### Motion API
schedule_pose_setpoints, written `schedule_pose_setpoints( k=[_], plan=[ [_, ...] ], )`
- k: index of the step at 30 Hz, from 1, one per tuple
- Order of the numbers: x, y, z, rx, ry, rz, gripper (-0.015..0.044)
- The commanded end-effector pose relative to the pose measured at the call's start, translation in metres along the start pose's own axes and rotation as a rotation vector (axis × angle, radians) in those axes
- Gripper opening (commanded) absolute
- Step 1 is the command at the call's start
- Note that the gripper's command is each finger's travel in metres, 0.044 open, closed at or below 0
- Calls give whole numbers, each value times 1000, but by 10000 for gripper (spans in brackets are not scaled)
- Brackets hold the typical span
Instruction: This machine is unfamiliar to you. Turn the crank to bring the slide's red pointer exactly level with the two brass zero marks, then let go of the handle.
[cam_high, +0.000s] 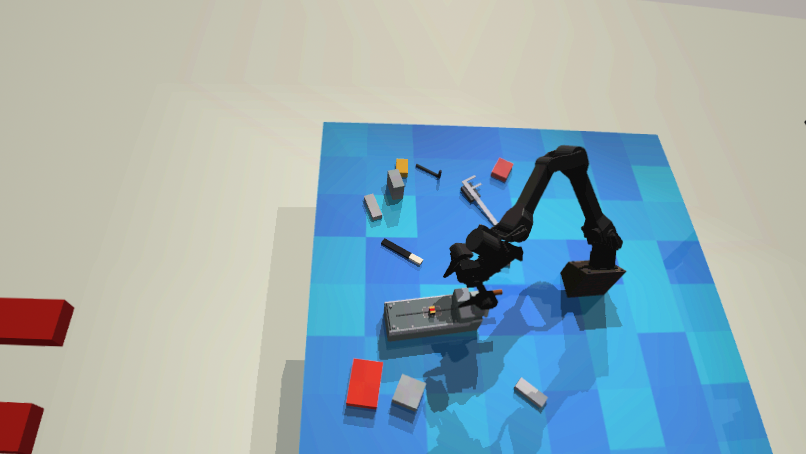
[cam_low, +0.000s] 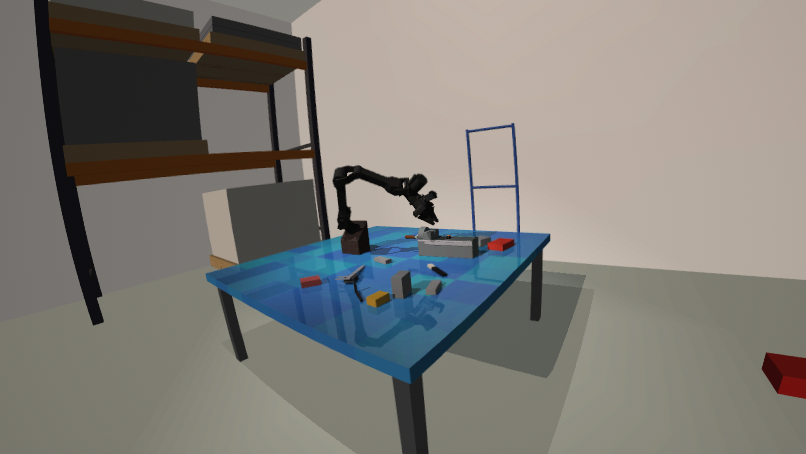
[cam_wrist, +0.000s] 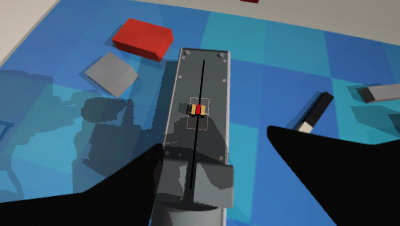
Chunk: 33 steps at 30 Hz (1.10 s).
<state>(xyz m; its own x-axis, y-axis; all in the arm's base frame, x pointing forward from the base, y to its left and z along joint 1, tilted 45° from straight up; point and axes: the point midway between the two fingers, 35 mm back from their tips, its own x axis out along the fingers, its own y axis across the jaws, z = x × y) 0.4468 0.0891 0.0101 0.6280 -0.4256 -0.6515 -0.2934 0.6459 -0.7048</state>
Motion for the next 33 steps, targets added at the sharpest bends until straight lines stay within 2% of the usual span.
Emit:
schedule_pose_setpoints(
  k=[1, 19, 33],
  plan=[
    [4, 3, -2, -8, -2, 5, 440],
    [4, 3, -2, -8, -2, 5, 440],
    [4, 3, -2, -8, -2, 5, 72]
  ],
)
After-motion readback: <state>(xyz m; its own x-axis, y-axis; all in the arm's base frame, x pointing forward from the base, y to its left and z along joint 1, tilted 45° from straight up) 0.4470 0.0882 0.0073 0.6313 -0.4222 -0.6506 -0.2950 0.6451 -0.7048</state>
